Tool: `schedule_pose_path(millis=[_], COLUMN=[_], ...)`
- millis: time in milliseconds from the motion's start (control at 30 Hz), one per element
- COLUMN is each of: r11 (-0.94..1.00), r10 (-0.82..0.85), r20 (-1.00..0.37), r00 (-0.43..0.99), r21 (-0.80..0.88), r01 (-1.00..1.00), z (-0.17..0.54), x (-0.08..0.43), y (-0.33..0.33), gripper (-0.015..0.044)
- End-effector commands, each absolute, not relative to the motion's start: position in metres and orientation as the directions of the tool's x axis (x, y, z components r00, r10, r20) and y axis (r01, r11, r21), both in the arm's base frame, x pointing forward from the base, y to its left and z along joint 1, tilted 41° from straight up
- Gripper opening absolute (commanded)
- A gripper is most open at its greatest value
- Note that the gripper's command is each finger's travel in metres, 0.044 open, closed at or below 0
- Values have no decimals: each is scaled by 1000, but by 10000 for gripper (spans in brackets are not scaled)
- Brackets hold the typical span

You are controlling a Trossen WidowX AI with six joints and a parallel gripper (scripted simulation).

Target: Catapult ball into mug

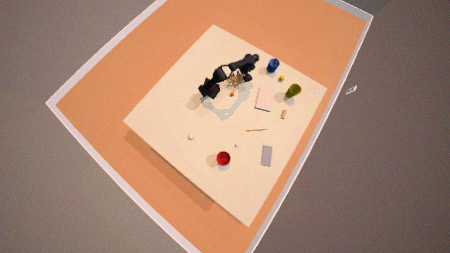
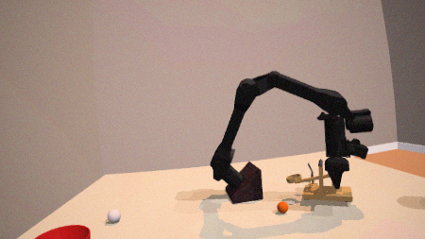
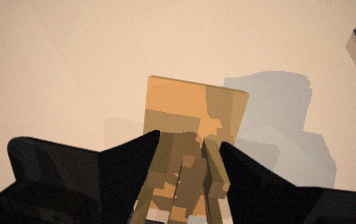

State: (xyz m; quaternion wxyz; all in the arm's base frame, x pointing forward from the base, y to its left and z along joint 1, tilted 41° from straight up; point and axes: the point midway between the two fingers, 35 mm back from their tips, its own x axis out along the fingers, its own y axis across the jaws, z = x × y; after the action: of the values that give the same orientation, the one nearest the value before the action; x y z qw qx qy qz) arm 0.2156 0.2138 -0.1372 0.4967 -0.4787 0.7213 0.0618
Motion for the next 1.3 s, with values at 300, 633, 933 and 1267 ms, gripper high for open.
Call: schedule_pose_path(millis=[300, 633, 933, 1267], r11=[533, 533, 533, 526], r10=[-633, -633, -633, -633], r20=[-772, -772, -773, -773], r00=[-52, -52, -52, -46], r21=[-386, -386, -385, -386], r01=[-753, -753, -754, -758], z=[-145, -145, -121, -80], x=[214, 214, 218, 219], y=[206, 206, 230, 262], gripper=[0, 210, 440, 440])
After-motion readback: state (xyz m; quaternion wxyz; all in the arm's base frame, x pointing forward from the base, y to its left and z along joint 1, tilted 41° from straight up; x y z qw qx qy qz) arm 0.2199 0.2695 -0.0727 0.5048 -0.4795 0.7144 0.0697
